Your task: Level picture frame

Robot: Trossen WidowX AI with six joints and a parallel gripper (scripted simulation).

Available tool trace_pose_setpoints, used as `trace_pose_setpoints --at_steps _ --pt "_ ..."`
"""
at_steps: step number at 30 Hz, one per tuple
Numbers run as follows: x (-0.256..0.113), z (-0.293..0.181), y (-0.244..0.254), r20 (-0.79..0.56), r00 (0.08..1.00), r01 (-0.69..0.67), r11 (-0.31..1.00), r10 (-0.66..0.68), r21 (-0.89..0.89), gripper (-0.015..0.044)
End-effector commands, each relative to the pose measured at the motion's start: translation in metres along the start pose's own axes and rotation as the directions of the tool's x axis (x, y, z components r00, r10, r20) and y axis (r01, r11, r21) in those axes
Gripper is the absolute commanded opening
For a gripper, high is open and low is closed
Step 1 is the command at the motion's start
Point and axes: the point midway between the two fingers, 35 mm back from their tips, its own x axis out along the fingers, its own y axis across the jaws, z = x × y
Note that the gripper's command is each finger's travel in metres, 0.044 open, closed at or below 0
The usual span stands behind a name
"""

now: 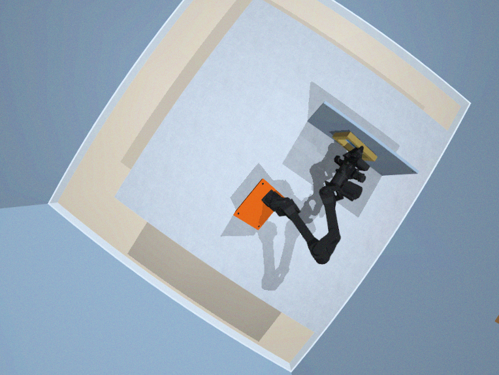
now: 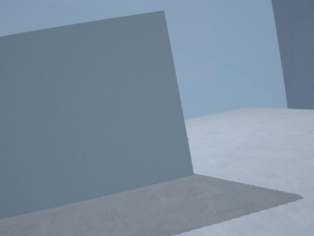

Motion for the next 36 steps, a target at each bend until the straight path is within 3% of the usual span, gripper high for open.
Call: trace_pose_setpoints --at_steps 1,36 --pt "0.0002 -0.0016 0.0033 -0.004 1.0 -0.011 1.0 0.011 0.001 0.0" --pt "0.0002 -0.0083 0.003 -0.005 1.0 -0.011 1.0 0.011 0.001 0.0"
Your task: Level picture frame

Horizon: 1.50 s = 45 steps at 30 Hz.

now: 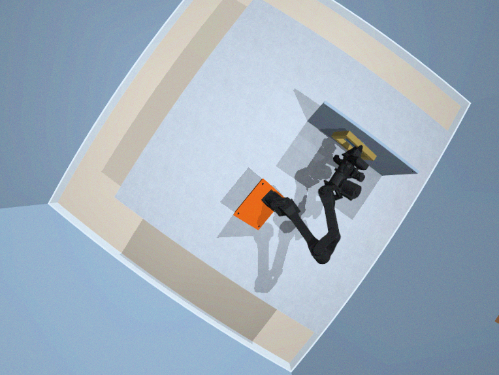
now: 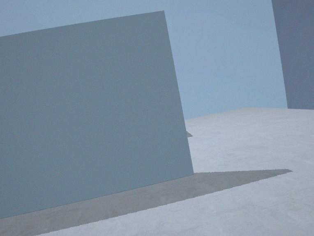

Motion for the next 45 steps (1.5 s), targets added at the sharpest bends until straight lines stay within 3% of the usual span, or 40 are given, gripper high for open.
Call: trace_pose_setpoints --at_steps 1,45 --pt "0.0003 -0.002 0.0022 -0.005 1.0 -0.01 1.0 0.01 0.001 0.0" --pt "0.0005 -0.0022 -0.0046 -0.005 1.0 -0.01 1.0 0.01 0.001 0.0"
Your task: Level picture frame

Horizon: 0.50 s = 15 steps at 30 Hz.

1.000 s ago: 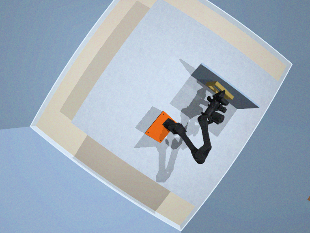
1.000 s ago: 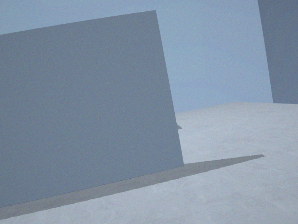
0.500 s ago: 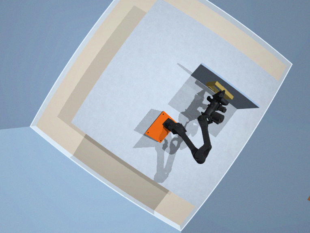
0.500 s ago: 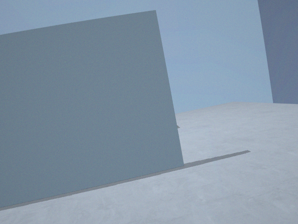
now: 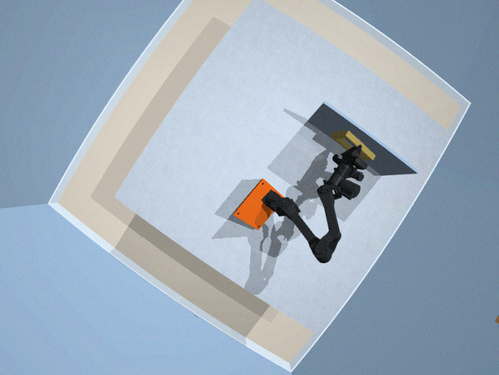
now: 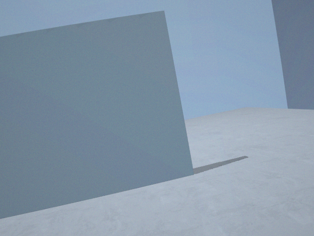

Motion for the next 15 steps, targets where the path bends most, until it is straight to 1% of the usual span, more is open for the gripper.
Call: trace_pose_setpoints --at_steps 1,15 --pt "0.0001 -0.0007 0.0007 -0.005 1.0 -0.009 1.0 0.009 0.001 0.0" --pt "0.0 -0.0003 -0.0012 -0.002 1.0 -0.001 1.0 0.001 -0.005 0.0"
